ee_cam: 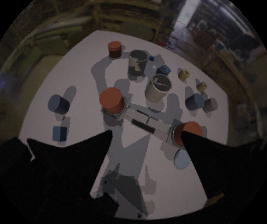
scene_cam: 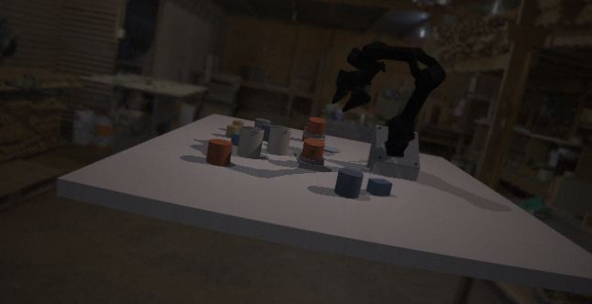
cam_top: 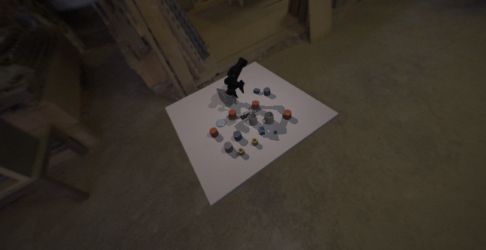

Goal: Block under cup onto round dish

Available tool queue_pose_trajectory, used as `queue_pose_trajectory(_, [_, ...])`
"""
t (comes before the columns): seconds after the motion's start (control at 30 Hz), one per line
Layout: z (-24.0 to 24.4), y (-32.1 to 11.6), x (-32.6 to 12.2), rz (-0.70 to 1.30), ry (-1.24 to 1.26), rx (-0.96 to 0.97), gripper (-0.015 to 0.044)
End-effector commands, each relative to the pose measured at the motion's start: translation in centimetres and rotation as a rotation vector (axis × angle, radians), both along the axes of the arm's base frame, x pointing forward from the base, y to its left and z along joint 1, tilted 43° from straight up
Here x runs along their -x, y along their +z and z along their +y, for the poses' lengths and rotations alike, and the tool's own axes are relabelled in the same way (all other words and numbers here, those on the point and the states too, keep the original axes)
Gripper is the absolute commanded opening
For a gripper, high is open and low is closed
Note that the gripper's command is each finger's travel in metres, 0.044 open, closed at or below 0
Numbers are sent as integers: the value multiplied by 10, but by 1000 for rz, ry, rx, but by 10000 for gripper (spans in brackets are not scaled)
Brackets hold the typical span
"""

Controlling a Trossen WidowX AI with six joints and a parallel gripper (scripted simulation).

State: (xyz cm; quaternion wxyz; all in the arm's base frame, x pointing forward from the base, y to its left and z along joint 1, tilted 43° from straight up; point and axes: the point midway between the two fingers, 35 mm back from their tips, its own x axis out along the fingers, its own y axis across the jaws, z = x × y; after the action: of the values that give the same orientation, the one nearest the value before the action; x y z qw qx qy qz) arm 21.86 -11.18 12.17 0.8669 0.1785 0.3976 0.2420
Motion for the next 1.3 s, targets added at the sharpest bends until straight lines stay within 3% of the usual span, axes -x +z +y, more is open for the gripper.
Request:
queue_pose_trajectory(0.0, [8, 3, -14, -34, 130, 64, 440])
queue_pose_trajectory(0.9, [99, 11, -84, -301, 911, 337, 440])
queue_pose_trajectory(1.27, [126, 13, -95, -383, 1086, 383, 440])
